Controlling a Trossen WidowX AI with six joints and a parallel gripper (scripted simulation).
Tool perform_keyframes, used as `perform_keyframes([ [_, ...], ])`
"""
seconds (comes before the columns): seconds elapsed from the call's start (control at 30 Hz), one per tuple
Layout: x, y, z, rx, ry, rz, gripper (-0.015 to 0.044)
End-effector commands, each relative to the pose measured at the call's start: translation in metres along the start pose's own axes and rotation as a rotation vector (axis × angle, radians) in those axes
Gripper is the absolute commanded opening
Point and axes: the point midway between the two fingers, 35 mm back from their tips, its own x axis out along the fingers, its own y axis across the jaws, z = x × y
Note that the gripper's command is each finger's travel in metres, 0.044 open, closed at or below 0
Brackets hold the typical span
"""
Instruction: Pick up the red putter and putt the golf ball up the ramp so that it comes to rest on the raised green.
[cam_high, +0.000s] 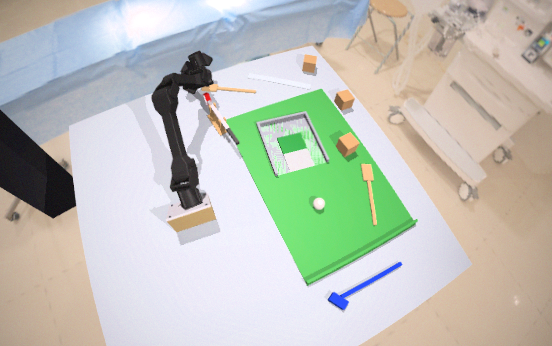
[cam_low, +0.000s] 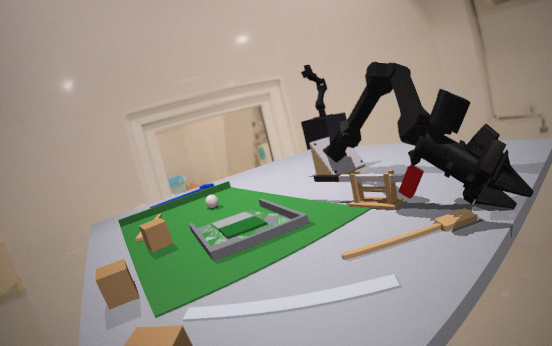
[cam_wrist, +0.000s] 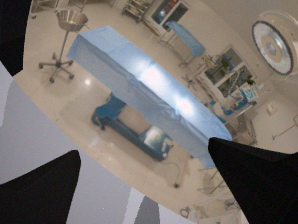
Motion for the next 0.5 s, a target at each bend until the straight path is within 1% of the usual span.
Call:
perform_keyframes([
  [0.0,-0.041,-0.02,-0.048,0.003,0.178,-0.03,0.044],
  [0.17,-0.089,-0.032,-0.096,0.009,0.36,-0.038,0.044],
  [0.33,-0.136,-0.03,-0.135,0.001,0.515,0.0,0.044],
  [0.4,-0.141,-0.033,-0.14,0.006,0.526,-0.014,0.044],
  [0.47,-0.158,-0.039,-0.154,0.022,0.56,-0.049,0.044],
])
